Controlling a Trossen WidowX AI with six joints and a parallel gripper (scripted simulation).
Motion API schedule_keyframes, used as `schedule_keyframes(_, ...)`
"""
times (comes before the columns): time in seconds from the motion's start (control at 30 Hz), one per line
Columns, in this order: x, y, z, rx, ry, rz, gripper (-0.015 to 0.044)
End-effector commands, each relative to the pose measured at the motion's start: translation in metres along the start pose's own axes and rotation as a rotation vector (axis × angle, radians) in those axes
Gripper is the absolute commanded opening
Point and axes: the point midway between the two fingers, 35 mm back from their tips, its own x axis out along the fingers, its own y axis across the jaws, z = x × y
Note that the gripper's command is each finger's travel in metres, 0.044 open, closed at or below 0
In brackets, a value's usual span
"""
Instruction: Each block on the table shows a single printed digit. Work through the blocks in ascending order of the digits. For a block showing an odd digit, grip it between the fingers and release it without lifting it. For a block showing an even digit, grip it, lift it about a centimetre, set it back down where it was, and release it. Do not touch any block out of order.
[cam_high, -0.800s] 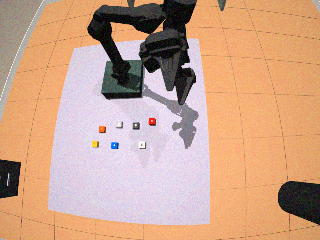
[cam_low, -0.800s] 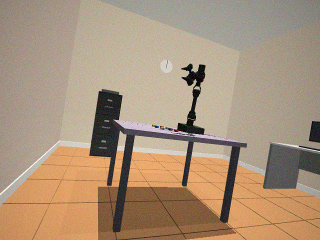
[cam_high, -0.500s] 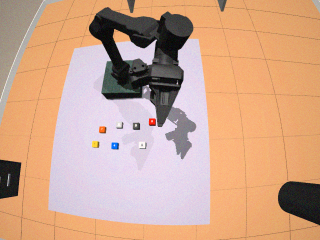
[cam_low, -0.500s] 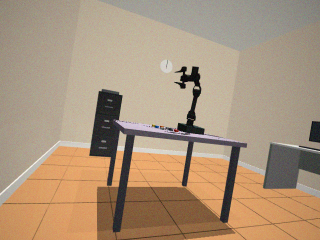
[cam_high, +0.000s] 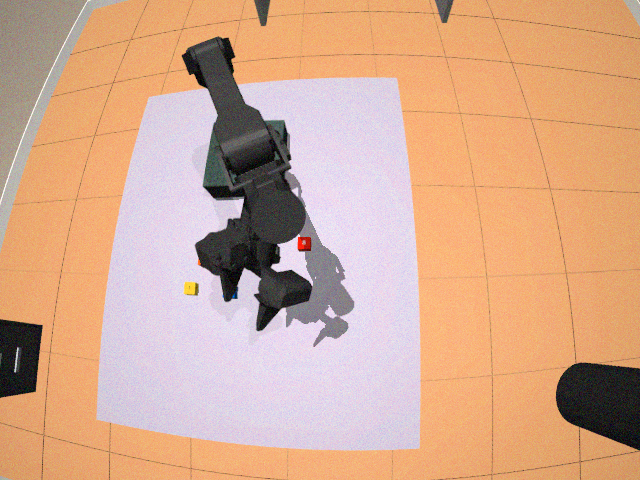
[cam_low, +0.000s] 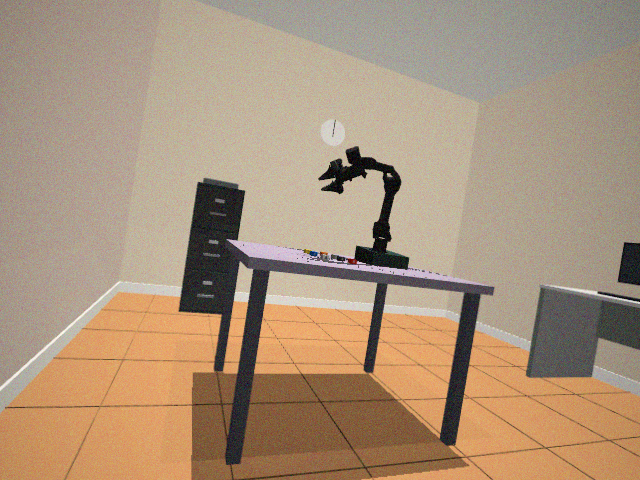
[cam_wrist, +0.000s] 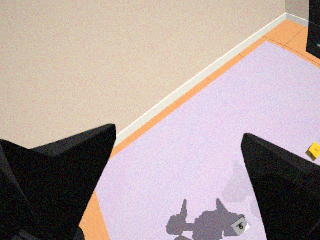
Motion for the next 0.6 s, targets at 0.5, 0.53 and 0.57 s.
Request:
schedule_keyframes(0.5, 0.076, -0.242, -0.023, -0.712, 0.740, -0.291, 0.0400)
schedule_keyframes(0.53, 0.075, -0.253, -0.026, -0.725, 0.785, -0.278, 0.0400)
schedule_keyframes(0.57, 0.073, -0.264, -0.028, -0.737, 0.829, -0.262, 0.0400)
